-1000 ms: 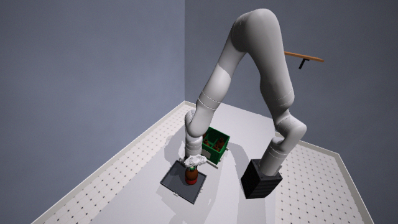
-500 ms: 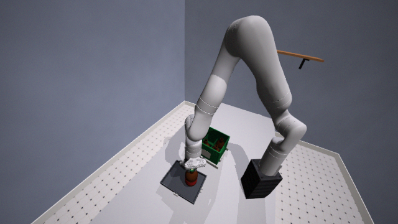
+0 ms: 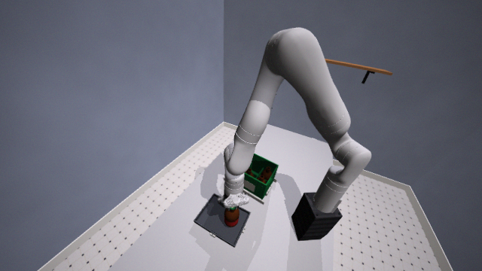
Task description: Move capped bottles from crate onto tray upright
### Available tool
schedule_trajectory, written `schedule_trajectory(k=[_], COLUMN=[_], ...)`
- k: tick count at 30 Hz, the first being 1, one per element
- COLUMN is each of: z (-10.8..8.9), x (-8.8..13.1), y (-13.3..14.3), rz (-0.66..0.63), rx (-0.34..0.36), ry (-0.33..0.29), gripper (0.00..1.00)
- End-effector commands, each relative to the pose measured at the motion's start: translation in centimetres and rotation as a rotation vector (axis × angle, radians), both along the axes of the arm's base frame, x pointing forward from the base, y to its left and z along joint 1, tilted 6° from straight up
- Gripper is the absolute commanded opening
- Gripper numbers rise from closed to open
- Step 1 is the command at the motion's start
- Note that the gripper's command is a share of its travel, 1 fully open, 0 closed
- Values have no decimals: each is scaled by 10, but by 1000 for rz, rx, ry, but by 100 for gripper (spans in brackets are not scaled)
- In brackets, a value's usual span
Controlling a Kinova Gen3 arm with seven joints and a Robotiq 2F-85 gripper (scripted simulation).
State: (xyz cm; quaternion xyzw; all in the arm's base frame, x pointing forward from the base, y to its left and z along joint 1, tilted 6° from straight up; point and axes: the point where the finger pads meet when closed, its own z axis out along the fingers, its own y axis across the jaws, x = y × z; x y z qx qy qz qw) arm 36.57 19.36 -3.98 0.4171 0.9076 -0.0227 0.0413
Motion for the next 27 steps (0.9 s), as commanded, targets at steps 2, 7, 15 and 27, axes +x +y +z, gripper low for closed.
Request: schedule_trajectory(k=[2, 7, 15, 27], z=[-11, -10, -16, -19], x=[0, 1, 1, 0], y=[-7, -3, -6, -5], rz=[-2, -2, -2, -3], rx=[-9, -3, -7, -7], ry=[3, 1, 2, 5], gripper=[0, 0, 0, 0])
